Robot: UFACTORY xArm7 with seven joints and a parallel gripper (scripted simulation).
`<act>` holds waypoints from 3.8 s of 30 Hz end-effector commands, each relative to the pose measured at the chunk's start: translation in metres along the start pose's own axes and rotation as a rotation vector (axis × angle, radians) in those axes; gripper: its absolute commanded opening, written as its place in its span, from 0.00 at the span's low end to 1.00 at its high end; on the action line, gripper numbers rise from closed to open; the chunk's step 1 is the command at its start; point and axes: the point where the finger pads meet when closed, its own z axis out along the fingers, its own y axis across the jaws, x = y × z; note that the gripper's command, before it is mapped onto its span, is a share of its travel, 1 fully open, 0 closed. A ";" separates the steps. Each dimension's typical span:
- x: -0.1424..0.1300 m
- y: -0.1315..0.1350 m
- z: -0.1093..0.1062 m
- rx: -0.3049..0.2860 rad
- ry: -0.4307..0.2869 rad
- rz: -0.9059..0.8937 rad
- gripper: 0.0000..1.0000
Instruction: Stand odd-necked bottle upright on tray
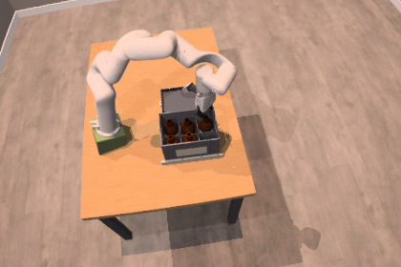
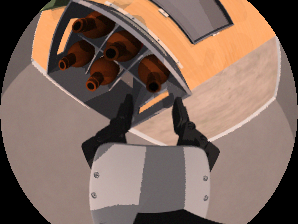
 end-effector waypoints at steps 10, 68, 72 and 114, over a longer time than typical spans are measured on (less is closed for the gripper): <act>-0.001 0.000 -0.023 -0.001 -0.002 0.000 0.65; 0.027 -0.121 -0.024 -0.012 0.016 -0.001 0.00; 0.038 -0.144 -0.024 -0.011 0.011 -0.001 0.00; 0.064 -0.187 -0.023 -0.002 -0.003 0.000 0.65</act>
